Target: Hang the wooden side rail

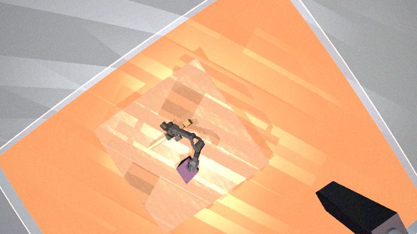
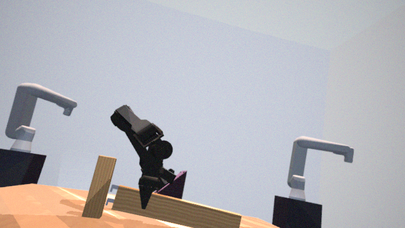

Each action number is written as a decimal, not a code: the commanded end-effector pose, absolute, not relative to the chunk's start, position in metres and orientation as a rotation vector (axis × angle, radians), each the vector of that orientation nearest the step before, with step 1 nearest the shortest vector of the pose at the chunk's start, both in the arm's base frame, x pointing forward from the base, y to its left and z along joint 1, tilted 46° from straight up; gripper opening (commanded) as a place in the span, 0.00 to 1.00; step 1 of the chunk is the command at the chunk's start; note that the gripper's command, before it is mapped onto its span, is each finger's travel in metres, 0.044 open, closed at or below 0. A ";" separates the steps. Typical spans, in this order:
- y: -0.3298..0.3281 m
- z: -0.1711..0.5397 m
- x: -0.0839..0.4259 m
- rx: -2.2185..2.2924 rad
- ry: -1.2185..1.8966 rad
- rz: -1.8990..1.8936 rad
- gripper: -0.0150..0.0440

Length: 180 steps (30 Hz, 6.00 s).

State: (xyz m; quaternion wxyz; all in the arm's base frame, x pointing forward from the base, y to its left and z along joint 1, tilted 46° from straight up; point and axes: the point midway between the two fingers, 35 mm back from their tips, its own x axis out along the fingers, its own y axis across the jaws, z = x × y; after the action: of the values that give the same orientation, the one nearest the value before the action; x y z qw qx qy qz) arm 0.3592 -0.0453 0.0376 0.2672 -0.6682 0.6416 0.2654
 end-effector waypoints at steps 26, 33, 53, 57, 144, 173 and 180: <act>-0.044 0.046 0.362 -1.814 1.711 0.702 0.25; -0.045 0.046 0.363 -1.814 1.711 0.702 0.25; -0.046 0.048 0.363 -1.814 1.711 0.702 0.25; -0.046 0.049 0.363 -1.814 1.711 0.702 0.25; -0.053 0.056 0.363 -1.814 1.712 0.702 0.25; -0.056 0.057 0.361 -1.814 1.712 0.702 0.25; -0.057 0.058 0.362 -1.814 1.712 0.702 0.25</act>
State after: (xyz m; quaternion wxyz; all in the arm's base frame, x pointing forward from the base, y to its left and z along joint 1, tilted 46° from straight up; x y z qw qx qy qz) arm 0.3595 -0.0593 0.0517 0.2683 -0.6682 0.6414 0.2648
